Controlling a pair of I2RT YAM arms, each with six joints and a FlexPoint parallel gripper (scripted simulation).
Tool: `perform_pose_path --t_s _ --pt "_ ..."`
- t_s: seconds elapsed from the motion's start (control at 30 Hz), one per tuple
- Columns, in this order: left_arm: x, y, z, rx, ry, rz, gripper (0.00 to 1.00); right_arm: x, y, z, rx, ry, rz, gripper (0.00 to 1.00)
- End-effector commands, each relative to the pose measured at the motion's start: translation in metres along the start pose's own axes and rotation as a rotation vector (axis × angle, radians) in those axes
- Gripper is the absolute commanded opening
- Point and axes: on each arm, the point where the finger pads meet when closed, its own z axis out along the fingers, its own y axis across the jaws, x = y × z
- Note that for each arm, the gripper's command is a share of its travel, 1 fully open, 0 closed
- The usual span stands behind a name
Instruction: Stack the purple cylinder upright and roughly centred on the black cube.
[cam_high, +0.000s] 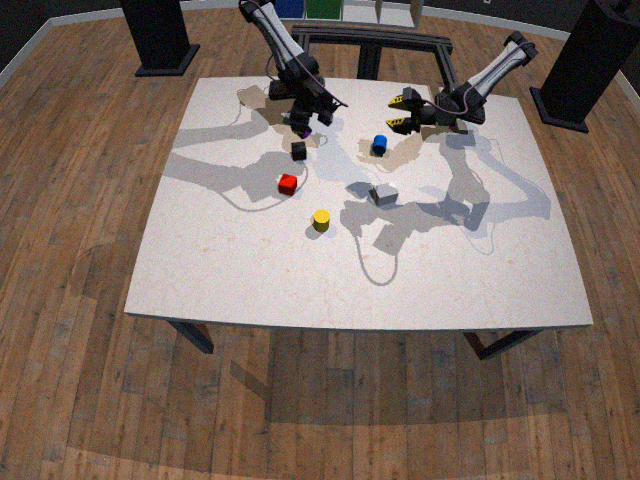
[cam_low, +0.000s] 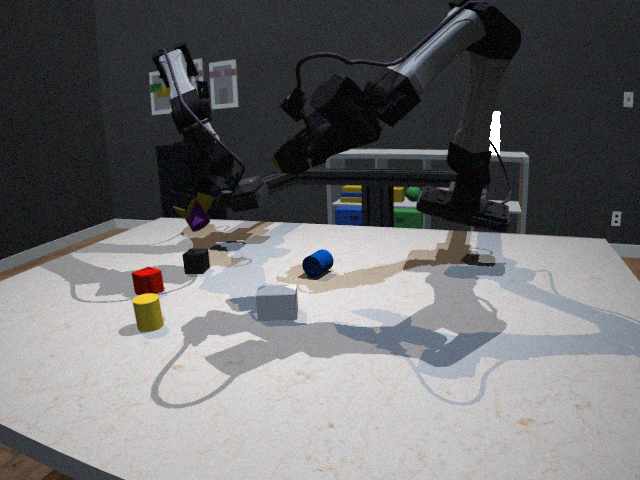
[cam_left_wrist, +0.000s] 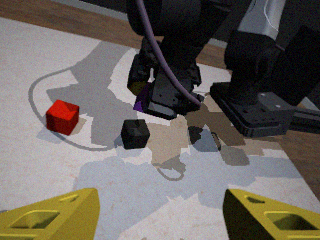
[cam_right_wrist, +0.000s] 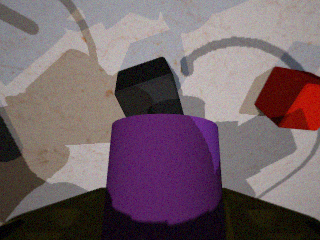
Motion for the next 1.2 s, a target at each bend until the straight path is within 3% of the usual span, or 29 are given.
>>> perform_pose_path --t_s 0.0,0.23,0.47,1.17 --pt "-0.018 0.007 0.002 -0.029 -0.019 0.07 0.61 0.022 -0.005 -0.007 0.009 0.249 0.019 0.38" --pt "-0.018 0.007 0.002 -0.029 -0.02 0.071 0.61 0.013 -0.007 -0.009 0.005 0.48 -0.152 0.38" --pt "-0.018 0.007 0.002 -0.029 -0.02 0.071 0.61 0.006 -0.008 -0.007 0.0 0.611 -0.25 0.38" --pt "-0.018 0.007 0.002 -0.029 -0.019 0.071 0.61 -0.002 -0.005 -0.002 -0.01 0.642 -0.29 0.38"
